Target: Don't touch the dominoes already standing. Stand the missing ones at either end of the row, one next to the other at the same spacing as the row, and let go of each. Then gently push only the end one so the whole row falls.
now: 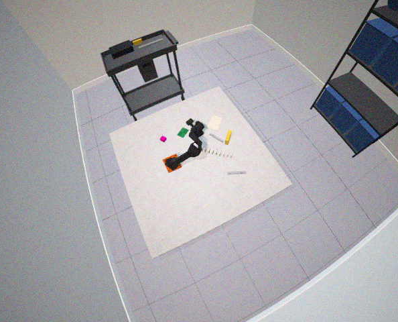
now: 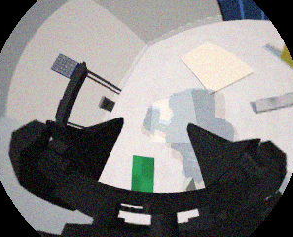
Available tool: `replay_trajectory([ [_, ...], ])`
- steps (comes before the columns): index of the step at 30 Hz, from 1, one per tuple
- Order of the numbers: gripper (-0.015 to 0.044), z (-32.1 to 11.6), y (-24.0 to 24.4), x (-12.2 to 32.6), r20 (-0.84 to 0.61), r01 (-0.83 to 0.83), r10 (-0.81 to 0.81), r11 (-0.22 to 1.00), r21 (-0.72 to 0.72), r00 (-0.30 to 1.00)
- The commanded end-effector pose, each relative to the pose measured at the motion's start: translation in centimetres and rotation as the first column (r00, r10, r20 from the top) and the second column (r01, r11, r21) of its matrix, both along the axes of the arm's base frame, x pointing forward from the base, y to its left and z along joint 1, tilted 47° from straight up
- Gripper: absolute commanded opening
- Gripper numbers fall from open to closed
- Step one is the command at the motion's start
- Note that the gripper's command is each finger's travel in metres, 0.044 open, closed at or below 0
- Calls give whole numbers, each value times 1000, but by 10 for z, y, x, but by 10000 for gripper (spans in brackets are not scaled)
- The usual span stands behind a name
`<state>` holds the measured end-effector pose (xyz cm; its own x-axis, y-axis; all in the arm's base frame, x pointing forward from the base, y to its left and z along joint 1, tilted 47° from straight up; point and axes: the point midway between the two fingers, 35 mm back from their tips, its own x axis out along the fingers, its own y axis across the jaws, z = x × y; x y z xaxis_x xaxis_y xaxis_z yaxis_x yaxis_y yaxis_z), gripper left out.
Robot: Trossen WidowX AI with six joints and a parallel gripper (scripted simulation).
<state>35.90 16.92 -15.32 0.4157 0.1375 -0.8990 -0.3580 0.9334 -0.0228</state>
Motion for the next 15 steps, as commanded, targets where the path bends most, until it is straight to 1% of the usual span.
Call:
replay_trajectory([
  [1, 440, -1, 9, 3, -90, 163, -167, 986, -45, 982],
  [5, 440, 6, 17, -2, -156, 365, -386, 919, -149, 909],
  [8, 440, 14, 20, -13, -138, 529, -572, 810, -252, 809],
  [12, 440, 30, 19, -33, -27, 696, -758, 611, -376, 651],
  [14, 440, 42, 13, -42, 82, 771, -828, 475, -425, 555],
  [15, 440, 47, 13, -41, 139, 812, -852, 415, -411, 506],
])
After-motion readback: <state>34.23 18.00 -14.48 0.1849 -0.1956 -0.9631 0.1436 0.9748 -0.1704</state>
